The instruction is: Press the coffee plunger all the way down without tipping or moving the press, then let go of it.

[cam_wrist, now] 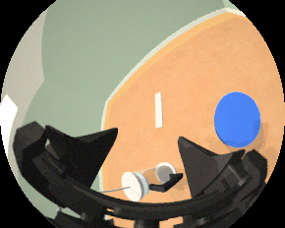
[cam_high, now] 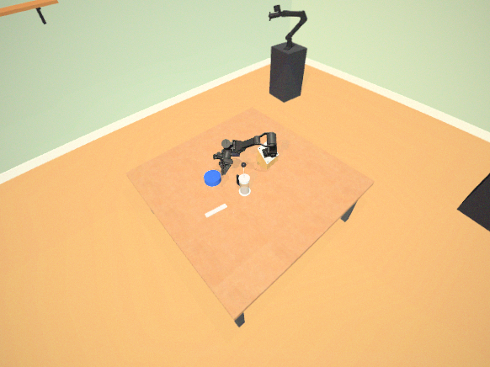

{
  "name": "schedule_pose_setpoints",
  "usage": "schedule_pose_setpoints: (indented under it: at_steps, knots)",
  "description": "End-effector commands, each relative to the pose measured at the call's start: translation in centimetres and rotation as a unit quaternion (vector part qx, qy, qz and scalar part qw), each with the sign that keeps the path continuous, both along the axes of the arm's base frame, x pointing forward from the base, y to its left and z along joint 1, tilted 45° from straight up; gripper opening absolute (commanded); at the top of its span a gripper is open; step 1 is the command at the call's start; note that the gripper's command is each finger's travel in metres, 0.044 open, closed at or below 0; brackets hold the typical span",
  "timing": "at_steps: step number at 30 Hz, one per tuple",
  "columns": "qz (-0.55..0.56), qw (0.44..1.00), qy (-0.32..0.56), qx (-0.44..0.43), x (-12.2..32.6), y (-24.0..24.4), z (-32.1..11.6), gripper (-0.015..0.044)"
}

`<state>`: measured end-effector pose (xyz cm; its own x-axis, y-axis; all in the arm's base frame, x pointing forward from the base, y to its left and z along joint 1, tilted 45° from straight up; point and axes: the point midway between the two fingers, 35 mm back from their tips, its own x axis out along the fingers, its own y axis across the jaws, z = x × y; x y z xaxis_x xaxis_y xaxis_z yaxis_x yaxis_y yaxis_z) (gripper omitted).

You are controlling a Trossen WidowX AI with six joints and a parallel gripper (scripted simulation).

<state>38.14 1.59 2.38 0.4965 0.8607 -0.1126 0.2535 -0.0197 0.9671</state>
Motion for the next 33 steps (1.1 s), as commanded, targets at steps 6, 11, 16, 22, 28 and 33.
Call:
schedule_pose_setpoints:
  at_steps: [6, 11, 16, 22, 28, 33]
  knots:
    - [-0.015, 0.996, -0.062, -0.054, 0.1, -2.6, 2.2, 0.0440]
    - [-0.029, 0.978, -0.152, -0.137, -1.2, -6.0, 6.3, 0.0440]
    - [-0.032, 0.961, -0.203, -0.186, -2.9, -7.4, 9.0, 0.0440]
    - [-0.033, 0.945, -0.240, -0.221, -4.4, -8.2, 11.2, 0.0440]
    - [-0.033, 0.926, -0.276, -0.256, -6.2, -8.6, 13.6, 0.0440]
    - [-0.032, 0.908, -0.306, -0.285, -7.9, -8.6, 15.7, 0.0440]
